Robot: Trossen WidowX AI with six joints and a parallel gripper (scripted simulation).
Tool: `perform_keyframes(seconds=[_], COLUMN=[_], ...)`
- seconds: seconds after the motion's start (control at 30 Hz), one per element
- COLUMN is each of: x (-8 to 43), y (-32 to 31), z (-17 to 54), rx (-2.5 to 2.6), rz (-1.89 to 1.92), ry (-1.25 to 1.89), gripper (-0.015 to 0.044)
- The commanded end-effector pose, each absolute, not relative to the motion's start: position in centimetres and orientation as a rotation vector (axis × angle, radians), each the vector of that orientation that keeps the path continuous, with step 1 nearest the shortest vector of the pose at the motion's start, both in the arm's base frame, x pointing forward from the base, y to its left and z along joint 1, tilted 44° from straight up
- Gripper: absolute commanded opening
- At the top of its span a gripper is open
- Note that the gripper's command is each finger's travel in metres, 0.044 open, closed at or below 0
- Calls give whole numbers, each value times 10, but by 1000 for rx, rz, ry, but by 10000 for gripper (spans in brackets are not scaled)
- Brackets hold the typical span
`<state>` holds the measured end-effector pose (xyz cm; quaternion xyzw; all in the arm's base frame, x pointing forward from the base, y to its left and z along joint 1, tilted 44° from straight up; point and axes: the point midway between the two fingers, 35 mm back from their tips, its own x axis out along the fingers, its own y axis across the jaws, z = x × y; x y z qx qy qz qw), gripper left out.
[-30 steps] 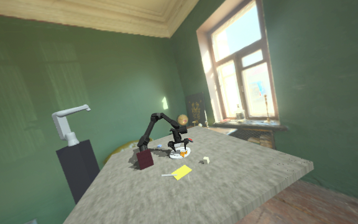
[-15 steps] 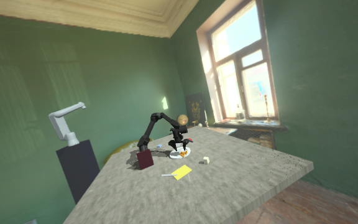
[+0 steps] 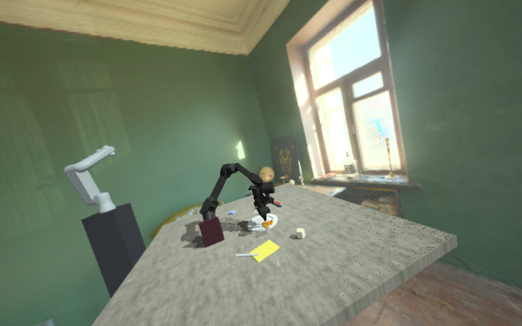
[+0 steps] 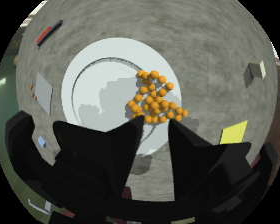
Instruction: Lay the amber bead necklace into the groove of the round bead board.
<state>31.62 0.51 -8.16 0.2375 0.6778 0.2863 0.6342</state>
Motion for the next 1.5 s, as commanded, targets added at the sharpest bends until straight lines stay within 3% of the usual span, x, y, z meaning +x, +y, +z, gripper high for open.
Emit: perform_keyframes(seconds=[0.0, 0.33, 1.47], x=[318, 318, 318], y=[-19, -29, -14], z=[-98, -103, -119], rx=[1205, 1571, 1566], rz=[-116, -642, -636], ry=[1818, 1846, 1839], gripper=[120, 120, 120])
